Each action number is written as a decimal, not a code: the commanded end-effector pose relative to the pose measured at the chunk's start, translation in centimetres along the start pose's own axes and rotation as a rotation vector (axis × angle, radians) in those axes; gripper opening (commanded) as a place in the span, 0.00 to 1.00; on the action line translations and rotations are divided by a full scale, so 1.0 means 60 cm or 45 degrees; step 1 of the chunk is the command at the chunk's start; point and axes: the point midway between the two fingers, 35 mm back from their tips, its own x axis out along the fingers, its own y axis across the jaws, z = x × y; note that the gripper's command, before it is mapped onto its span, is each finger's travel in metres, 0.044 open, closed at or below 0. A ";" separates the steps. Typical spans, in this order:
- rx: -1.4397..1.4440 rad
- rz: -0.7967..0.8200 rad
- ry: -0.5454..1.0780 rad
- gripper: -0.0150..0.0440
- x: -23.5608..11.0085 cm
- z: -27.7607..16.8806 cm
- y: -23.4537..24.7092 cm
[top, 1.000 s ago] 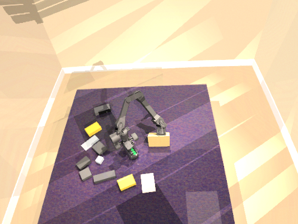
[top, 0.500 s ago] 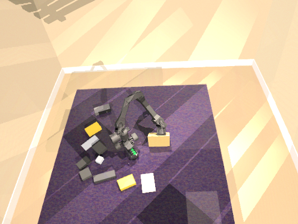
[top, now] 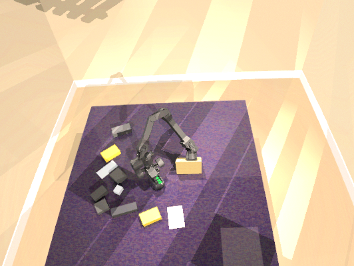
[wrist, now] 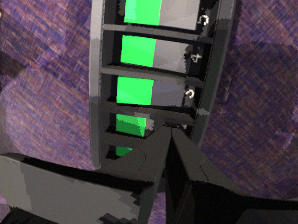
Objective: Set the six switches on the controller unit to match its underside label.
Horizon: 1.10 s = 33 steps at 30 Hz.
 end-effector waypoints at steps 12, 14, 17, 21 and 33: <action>-0.013 0.012 0.002 0.25 0.006 0.001 0.004; -0.013 0.012 0.002 0.25 0.007 0.001 0.004; -0.013 0.012 0.002 0.25 0.007 0.001 0.004; -0.013 0.012 0.002 0.25 0.008 0.001 0.004; -0.009 0.004 -0.002 0.25 -0.033 0.002 0.000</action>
